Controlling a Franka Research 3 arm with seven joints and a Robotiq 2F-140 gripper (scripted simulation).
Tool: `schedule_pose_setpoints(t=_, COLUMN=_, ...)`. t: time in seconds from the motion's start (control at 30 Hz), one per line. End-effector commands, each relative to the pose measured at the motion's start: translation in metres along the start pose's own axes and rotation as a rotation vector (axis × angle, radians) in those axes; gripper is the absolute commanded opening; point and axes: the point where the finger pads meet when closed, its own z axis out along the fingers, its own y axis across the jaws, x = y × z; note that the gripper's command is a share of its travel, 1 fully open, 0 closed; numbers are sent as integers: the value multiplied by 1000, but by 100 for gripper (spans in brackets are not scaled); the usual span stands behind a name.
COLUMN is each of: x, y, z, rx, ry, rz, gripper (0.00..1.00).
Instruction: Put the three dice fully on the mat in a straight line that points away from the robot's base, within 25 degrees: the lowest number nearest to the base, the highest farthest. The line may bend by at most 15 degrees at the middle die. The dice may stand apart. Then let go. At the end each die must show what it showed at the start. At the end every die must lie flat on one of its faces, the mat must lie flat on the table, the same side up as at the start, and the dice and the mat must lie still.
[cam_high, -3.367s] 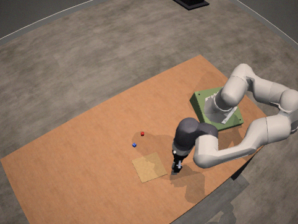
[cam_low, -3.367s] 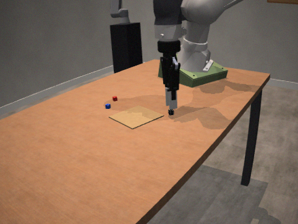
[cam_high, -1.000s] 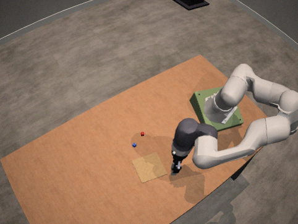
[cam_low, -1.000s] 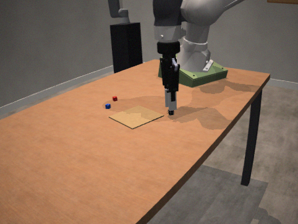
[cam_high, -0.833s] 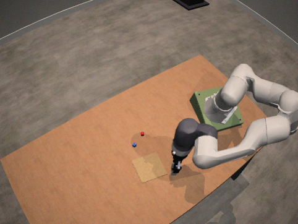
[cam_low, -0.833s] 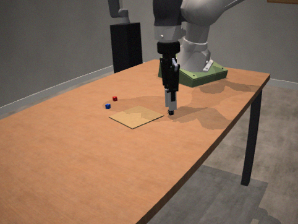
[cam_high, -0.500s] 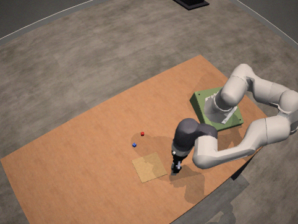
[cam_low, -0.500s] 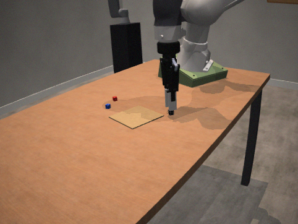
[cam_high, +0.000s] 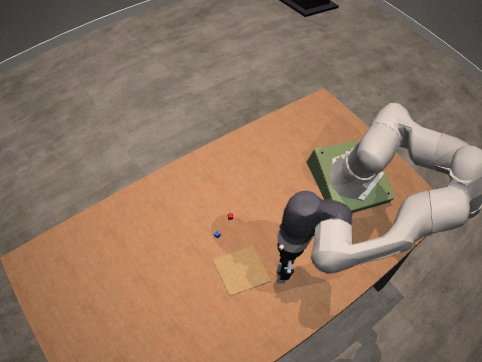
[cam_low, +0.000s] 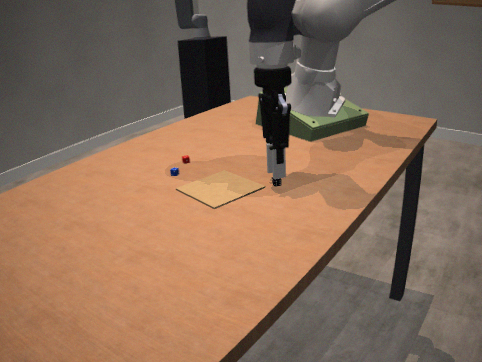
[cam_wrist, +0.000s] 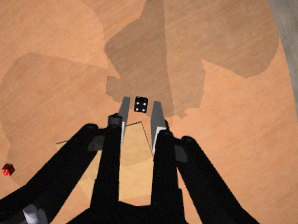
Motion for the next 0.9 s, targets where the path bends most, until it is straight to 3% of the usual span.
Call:
schedule_pose_setpoints(t=0.0, x=-1, y=1, z=0, rx=-2, ry=-2, rz=-6, gripper=19)
schedule_pose_setpoints(t=0.87, x=-1, y=1, z=21, rx=-2, ry=-2, rz=-6, gripper=19)
